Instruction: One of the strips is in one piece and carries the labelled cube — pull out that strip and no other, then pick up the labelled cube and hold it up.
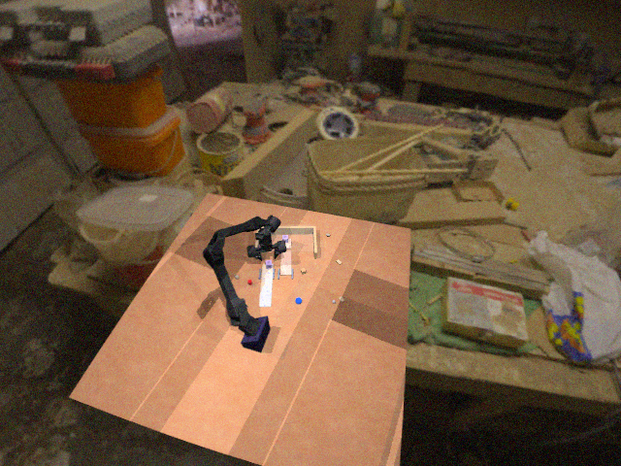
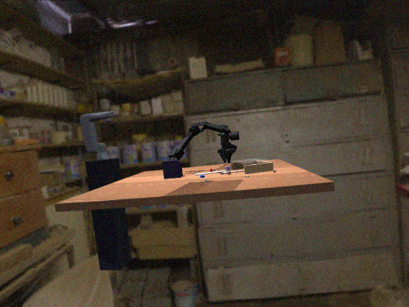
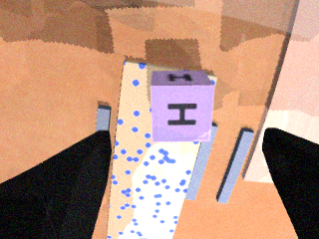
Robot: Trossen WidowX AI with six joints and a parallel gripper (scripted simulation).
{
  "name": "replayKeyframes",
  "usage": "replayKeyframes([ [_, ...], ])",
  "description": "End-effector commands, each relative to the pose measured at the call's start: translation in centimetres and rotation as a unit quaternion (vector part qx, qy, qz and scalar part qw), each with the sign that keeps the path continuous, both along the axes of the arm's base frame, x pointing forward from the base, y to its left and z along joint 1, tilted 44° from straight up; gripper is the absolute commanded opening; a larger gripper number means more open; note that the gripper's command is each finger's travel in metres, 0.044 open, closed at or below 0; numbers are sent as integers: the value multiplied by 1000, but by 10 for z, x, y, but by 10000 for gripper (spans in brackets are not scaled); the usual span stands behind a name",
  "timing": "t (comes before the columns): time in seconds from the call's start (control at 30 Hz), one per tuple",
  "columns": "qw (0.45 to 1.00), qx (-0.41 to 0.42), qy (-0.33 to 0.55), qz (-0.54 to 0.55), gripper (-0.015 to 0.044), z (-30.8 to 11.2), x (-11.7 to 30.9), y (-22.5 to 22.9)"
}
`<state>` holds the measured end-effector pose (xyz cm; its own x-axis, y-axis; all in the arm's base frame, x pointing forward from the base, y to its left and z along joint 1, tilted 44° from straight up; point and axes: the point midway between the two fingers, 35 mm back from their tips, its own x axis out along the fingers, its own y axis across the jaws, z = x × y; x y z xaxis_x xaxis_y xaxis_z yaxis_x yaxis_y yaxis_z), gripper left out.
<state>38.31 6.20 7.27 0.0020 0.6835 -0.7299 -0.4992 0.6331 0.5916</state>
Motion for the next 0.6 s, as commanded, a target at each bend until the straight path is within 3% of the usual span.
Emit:
replayKeyframes([
  [0.0,1000,2,2,-1,250,-5,1,5],
  [0.57,1000,3,2,-1,250,-25,1,24],
])
